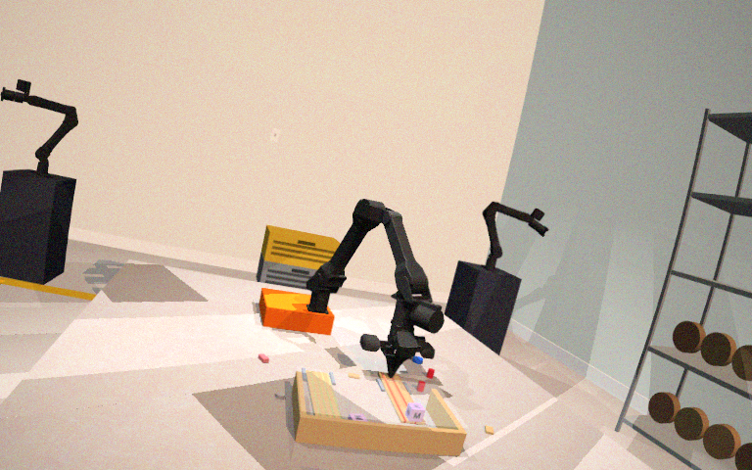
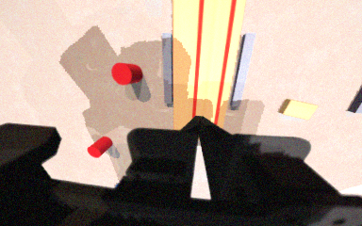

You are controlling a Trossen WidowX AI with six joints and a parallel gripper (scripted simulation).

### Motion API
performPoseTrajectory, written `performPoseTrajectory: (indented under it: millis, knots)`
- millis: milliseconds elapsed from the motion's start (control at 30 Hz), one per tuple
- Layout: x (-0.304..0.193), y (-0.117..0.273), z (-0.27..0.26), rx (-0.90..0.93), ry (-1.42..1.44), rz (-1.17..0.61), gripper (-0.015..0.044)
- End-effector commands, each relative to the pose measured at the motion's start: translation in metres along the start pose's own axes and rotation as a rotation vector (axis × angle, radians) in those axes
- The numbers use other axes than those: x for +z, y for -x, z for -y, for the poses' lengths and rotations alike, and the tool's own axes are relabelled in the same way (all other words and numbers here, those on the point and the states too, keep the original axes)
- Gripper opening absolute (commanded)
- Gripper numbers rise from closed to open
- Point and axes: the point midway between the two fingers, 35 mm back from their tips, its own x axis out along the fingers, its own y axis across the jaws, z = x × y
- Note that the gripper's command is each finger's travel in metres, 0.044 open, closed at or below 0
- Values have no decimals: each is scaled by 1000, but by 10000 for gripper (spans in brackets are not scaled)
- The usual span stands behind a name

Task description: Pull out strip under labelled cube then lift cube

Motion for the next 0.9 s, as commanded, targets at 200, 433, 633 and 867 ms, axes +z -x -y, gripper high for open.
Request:
performPoseTrajectory:
  millis: [200, 433, 633, 867]
  knots:
    - [-22, -6, 2, -10, -1, -27, 0]
    - [-33, -6, 2, -10, -1, -28, 0]
    - [-42, -6, 2, -10, -1, -29, 0]
    - [-53, -5, 2, -10, -1, -30, 0]
